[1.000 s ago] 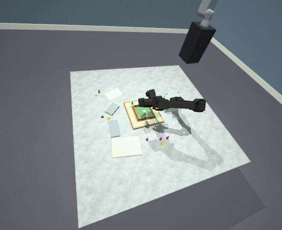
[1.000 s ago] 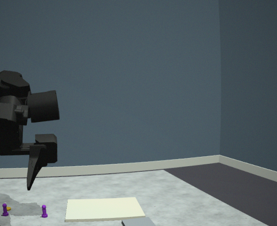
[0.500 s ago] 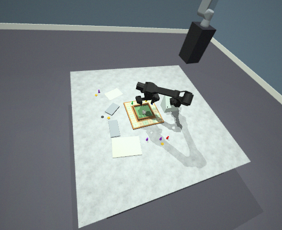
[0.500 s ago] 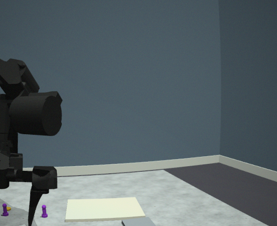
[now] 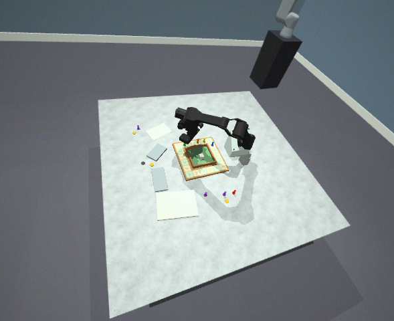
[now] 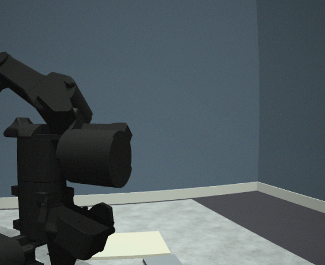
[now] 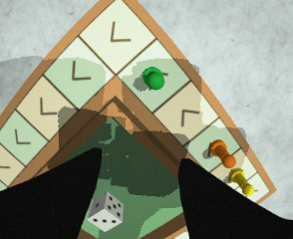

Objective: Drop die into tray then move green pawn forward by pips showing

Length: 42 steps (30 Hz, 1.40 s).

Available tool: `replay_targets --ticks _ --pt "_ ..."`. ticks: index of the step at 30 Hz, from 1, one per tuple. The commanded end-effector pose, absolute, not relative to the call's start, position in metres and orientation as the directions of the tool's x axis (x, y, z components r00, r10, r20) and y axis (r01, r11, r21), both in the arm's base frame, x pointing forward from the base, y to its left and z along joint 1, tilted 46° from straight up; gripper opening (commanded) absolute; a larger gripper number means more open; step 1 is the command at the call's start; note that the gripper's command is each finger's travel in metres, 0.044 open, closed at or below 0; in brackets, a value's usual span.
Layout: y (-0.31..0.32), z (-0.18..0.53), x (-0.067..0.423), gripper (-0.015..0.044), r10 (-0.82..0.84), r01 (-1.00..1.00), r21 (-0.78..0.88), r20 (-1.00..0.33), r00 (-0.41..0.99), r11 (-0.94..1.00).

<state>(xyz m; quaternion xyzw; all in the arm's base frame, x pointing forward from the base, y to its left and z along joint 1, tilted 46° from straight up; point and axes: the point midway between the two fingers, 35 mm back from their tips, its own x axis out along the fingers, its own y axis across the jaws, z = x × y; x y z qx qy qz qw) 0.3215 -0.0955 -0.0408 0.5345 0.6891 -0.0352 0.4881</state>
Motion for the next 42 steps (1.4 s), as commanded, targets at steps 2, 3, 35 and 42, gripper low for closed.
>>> replay_targets --ticks 2,3,35,42 --pt "-0.111 -0.066 0.34 0.02 0.711 0.596 0.604 -0.698 0.077 0.529" --pt "-0.111 -0.066 0.34 0.02 0.711 0.596 0.604 -0.698 0.077 0.529" --pt "-0.084 -0.097 0.343 0.02 0.712 0.597 0.605 -0.698 0.078 0.527" --pt "-0.075 -0.104 0.343 0.02 0.713 0.596 0.606 -0.697 0.078 0.527"
